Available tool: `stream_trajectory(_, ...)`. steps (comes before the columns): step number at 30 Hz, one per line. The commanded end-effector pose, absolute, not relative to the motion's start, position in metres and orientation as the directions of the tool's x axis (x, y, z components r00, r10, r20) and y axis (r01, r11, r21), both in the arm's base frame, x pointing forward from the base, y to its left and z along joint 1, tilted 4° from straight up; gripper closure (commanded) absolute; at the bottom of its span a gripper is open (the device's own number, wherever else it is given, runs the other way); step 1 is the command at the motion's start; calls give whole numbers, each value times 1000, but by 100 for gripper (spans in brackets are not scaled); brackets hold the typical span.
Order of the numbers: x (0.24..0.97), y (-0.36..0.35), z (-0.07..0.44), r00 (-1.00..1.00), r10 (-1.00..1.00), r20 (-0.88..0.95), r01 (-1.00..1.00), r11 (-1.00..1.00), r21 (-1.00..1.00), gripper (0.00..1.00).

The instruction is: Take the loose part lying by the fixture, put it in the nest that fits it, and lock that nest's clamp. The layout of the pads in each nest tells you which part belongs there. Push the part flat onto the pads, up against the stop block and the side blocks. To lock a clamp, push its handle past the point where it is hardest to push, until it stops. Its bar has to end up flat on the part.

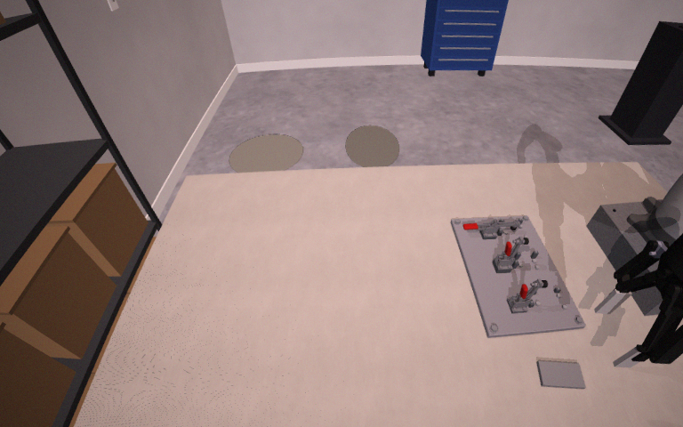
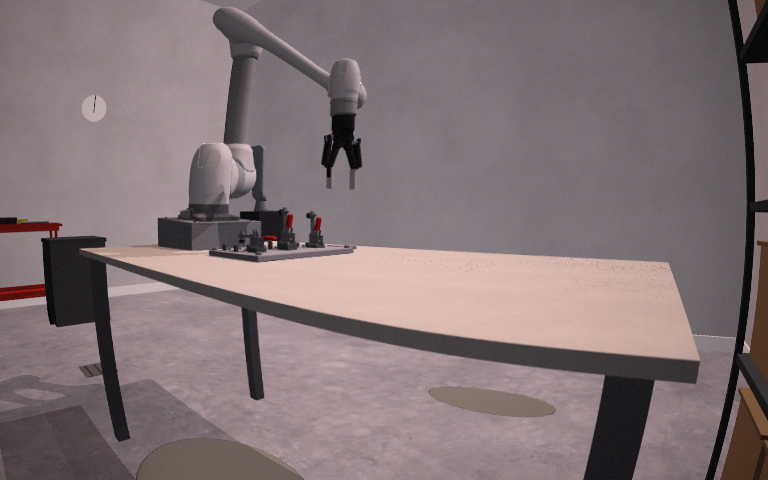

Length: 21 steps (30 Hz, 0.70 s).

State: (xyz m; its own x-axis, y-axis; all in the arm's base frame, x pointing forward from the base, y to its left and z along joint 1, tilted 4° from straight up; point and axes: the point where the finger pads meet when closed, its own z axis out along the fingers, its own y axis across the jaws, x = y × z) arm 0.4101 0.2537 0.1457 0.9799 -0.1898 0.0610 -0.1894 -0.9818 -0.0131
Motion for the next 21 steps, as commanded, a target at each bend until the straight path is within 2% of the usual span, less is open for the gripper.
stream_trajectory(1,410,254,146,980,-190,61,-189,-982,-13,38)
stream_trajectory(21,411,254,130,980,-190,61,-189,-982,-13,38)
